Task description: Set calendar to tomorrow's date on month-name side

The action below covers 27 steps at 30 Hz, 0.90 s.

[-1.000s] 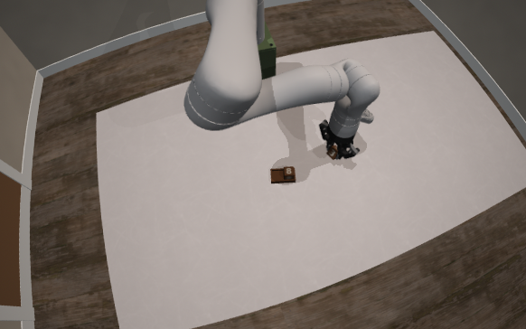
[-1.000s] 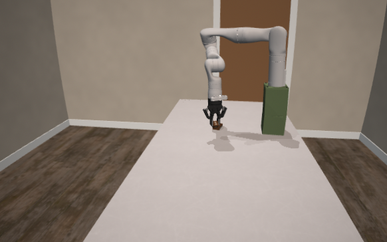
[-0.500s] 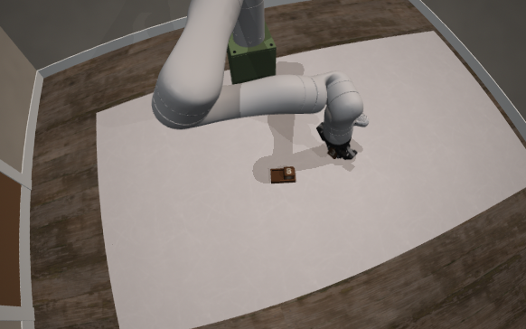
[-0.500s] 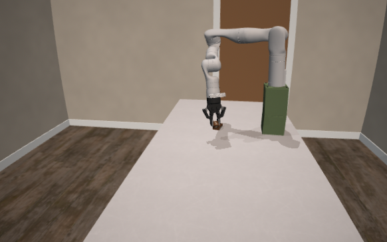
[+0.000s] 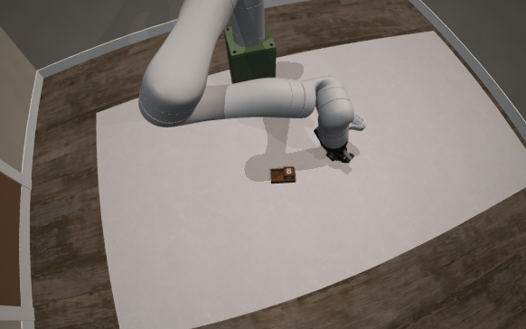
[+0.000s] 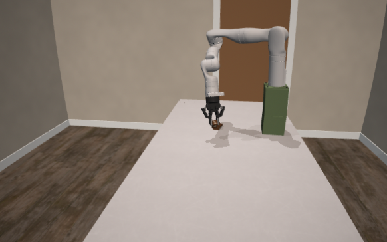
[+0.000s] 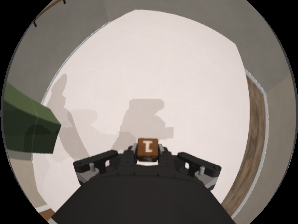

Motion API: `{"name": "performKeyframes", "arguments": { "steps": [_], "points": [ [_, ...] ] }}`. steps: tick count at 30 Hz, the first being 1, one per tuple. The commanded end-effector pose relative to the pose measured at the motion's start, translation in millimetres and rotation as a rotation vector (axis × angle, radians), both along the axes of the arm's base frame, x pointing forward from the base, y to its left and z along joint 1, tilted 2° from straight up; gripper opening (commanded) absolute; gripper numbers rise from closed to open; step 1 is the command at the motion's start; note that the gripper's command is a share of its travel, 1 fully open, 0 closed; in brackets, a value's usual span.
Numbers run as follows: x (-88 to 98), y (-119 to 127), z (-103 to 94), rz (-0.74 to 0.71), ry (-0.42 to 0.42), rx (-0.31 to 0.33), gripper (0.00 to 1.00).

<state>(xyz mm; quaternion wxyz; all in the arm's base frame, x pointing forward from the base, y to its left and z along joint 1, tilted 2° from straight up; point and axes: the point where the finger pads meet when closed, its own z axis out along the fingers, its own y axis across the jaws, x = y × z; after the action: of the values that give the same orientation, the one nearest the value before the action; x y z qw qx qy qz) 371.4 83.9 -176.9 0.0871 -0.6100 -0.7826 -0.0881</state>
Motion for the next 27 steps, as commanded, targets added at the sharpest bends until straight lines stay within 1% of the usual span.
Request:
{"name": "performKeyframes", "arguments": {
  "steps": [1,11,16,25,27],
  "points": [
    [0.6,-0.6,0.5,-0.001,0.0,0.002,0.26],
    [-1.3,-1.4,-1.0,0.003,0.017,0.032,0.26],
    [-2.8,-2.1,-2.1,0.007,0.035,0.072,0.26],
    [-2.6,-2.7,-2.5,0.011,0.059,0.166,0.26],
    [-2.6,-2.7,-2.5,0.011,0.059,0.166,0.26]
  ]
}}
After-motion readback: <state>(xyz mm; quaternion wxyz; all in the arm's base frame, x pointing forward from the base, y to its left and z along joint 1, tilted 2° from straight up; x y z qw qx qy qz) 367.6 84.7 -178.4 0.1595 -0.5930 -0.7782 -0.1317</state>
